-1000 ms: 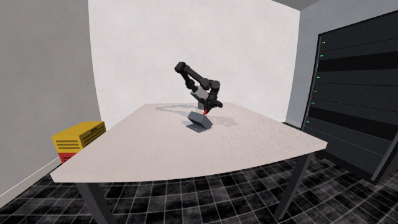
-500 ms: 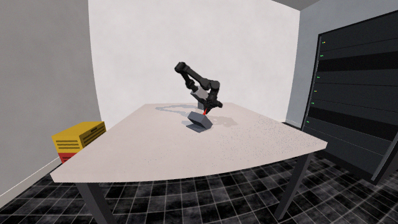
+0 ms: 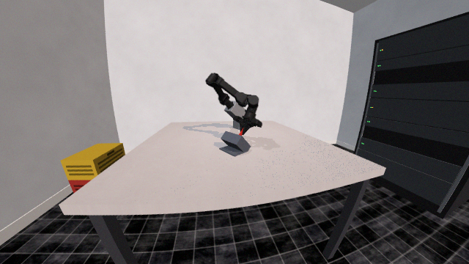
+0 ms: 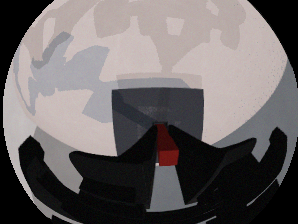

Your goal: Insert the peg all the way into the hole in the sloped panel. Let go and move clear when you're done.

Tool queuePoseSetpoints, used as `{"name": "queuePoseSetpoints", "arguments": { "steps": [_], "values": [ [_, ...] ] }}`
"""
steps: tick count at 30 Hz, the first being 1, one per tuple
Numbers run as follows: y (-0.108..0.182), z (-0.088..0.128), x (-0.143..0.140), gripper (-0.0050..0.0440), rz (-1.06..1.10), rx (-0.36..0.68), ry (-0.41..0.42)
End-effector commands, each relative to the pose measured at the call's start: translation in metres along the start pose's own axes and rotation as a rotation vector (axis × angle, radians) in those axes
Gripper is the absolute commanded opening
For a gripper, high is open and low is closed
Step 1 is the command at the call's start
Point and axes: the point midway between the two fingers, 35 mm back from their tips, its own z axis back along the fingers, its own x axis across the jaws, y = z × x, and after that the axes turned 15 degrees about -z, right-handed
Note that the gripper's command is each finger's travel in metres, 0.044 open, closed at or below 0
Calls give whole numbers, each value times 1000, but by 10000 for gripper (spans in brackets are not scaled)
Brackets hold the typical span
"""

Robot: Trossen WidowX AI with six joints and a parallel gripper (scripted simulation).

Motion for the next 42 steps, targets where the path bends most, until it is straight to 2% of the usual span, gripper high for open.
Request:
{"name": "queuePoseSetpoints", "arguments": {
  "steps": [1,42],
  "values": [
    [5,1,-3,0,-13,1,6],
    [6,-4,-3,0,-13,1,6]
  ]
}}
